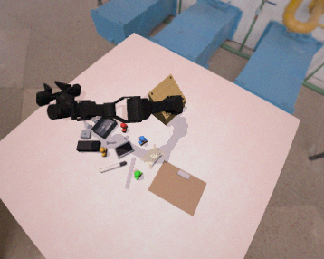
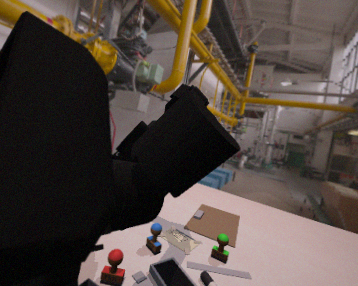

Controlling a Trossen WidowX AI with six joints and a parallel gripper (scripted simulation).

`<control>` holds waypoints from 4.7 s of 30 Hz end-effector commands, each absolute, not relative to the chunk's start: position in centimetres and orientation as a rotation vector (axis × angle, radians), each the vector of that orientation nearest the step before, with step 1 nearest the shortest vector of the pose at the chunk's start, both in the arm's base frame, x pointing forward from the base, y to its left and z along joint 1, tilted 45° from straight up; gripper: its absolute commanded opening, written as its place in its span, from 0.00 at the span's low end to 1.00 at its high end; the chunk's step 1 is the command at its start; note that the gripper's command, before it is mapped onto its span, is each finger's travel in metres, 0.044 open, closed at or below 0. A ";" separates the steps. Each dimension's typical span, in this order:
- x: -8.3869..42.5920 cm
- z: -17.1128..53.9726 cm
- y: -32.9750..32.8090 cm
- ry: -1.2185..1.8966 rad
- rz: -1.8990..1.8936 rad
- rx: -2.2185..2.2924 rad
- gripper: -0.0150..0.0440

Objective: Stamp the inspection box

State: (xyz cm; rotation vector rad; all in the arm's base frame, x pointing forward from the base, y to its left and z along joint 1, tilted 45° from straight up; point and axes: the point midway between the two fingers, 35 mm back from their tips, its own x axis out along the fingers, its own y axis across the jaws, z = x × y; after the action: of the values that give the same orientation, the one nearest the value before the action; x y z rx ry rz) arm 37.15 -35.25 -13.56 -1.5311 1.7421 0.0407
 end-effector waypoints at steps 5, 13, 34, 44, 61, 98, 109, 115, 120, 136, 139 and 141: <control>42.5 -11.4 -26.5 1.408 0.202 -1.235 0.64; 44.0 -7.5 -15.3 1.239 0.396 -0.787 0.64; 33.8 9.9 9.3 1.449 0.722 0.488 0.64; 33.8 10.0 9.6 1.449 0.722 0.488 0.64; 33.9 8.0 11.4 1.449 0.721 0.487 0.64; 33.7 5.1 14.6 1.444 0.725 0.483 0.43; 33.7 5.1 14.6 1.444 0.724 0.482 0.25; 33.7 5.3 14.4 1.444 0.724 0.482 0.25; 33.8 5.5 14.2 1.444 0.723 0.482 0.25; 33.9 6.0 13.6 1.445 0.722 0.481 0.25; 33.9 6.1 13.5 1.445 0.722 0.480 0.25; 33.9 6.2 13.4 1.445 0.722 0.480 0.25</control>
State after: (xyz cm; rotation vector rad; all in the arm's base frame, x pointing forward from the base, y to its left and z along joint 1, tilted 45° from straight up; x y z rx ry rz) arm 33.78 13.57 5.98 0.4843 1.4488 0.7203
